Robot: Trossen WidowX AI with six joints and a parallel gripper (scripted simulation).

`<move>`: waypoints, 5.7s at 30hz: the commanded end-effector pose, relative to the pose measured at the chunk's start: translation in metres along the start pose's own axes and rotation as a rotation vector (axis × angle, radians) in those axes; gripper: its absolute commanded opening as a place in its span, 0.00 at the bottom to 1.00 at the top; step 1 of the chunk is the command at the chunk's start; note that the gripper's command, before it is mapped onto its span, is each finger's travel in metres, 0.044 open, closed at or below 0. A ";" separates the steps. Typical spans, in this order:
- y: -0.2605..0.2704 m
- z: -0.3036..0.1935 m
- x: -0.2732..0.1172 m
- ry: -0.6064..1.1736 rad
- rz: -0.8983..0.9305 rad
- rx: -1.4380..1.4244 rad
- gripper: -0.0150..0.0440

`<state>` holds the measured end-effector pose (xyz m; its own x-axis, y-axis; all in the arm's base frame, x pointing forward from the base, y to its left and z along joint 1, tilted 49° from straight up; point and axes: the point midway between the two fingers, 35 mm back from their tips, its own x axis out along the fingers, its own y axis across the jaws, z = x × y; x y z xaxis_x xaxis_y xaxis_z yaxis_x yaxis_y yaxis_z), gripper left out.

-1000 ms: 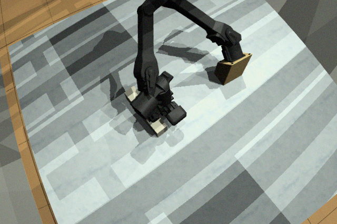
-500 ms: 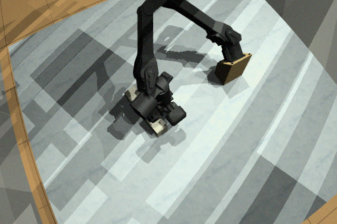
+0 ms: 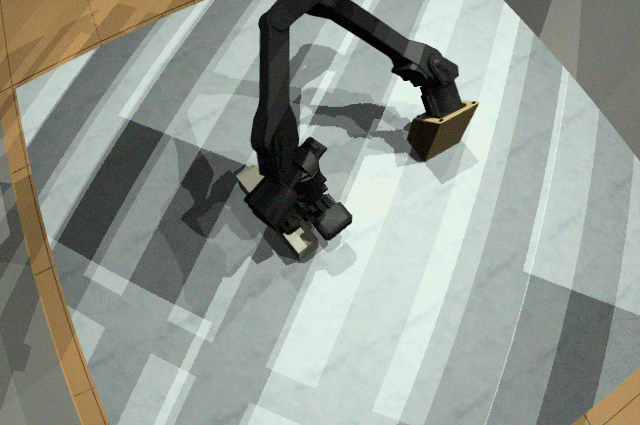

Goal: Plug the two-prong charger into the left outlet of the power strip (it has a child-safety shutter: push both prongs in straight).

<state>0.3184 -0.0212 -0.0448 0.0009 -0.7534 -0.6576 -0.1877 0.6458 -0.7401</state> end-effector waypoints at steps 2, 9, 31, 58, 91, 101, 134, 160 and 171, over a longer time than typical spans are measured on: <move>-0.001 0.003 -0.001 -0.003 -0.005 -0.002 0.25; -0.001 0.005 -0.001 -0.003 -0.005 -0.002 0.25; -0.001 0.011 -0.002 -0.003 -0.005 -0.002 0.25; -0.002 0.022 -0.002 -0.004 -0.005 -0.001 0.25; -0.002 0.021 -0.004 -0.004 -0.005 -0.001 0.25; -0.002 0.020 -0.005 -0.004 -0.005 -0.002 0.25; -0.003 0.022 -0.006 -0.004 -0.005 -0.001 0.25; -0.003 0.022 -0.003 -0.004 -0.005 -0.001 0.25; -0.002 0.014 -0.001 0.022 -0.005 -0.020 0.25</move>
<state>0.3316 -0.0198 -0.0452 -0.0211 -0.7594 -0.6503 -0.2093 0.6393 -0.7399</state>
